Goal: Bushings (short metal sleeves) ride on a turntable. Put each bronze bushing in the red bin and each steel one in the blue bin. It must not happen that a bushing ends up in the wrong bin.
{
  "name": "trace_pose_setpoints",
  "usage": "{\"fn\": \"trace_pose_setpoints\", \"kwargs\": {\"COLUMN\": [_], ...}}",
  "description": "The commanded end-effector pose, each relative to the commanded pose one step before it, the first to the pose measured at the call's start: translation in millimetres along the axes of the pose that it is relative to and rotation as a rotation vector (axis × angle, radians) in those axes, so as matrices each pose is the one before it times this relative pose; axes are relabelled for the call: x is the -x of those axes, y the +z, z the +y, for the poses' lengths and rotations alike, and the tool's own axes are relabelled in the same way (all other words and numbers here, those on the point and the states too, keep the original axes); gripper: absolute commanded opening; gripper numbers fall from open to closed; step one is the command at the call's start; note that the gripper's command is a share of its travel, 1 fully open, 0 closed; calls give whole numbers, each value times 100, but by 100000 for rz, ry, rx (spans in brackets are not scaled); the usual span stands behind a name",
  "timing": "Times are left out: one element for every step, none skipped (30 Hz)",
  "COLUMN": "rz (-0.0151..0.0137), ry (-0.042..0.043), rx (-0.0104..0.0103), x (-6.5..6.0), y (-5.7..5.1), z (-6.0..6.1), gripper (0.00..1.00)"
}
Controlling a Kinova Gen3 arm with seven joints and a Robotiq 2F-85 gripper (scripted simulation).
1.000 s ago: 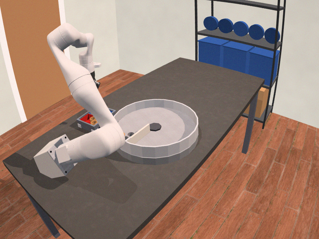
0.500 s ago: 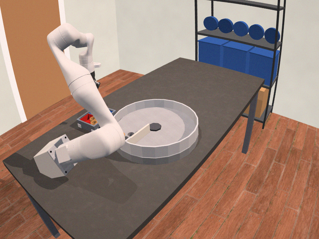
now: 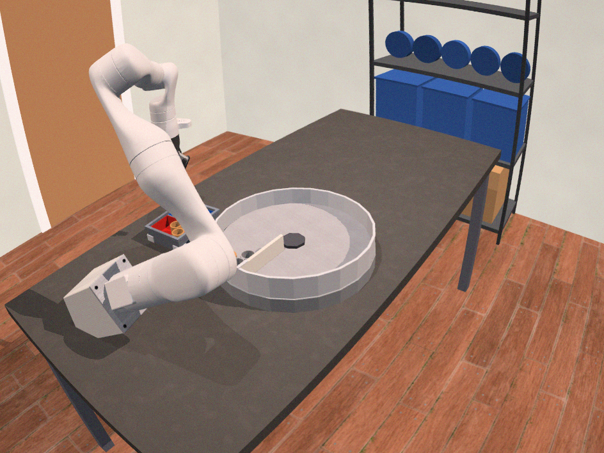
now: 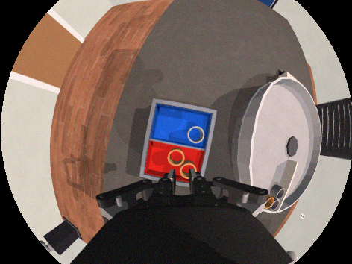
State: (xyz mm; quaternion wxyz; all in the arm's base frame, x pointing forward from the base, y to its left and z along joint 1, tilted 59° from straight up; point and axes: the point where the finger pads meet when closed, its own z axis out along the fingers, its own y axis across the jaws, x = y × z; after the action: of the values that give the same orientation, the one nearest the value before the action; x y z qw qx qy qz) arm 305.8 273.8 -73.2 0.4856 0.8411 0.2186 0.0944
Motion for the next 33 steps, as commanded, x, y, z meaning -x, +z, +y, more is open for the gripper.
{"fn": "trace_pose_setpoints", "kwargs": {"rz": [176,0,0,0,0,0,0,0,0,0,0,0,0,0,0,0,0,2,2,2,0,0,2,2,0,0,0,2,2,2,-9,12,2], "ry": [-17,0,0,0,0,0,0,0,0,0,0,0,0,0,0,0,0,-6982,-6982,-6982,0,0,-6982,-6982,0,0,0,-6982,-6982,-6982,-6730,-252,-6982], "rx": [-137,0,0,0,0,0,0,0,0,0,0,0,0,0,0,0,0,0,0,0,0,0,0,0,0,0,0,0,0,0,39,-38,0], "x": [-30,0,0,0,0,0,0,0,0,0,0,0,0,0,0,0,0,404,450,493,0,0,534,572,0,0,0,607,639,669,662,33,717], "y": [-105,0,0,0,0,0,0,0,0,0,0,0,0,0,0,0,0,79,79,79,0,0,79,79,0,0,0,79,79,79,86,-7,79], "z": [-25,0,0,0,0,0,0,0,0,0,0,0,0,0,0,0,0,664,634,601,0,0,565,527,0,0,0,485,442,396,337,10,299], "gripper": [19,19,19,19,19,19,19,19,19,19,19,19,19,19,19,19,19,18,18,18,18,18,18,18,18,18,18,18,18,18,18,18,18]}}
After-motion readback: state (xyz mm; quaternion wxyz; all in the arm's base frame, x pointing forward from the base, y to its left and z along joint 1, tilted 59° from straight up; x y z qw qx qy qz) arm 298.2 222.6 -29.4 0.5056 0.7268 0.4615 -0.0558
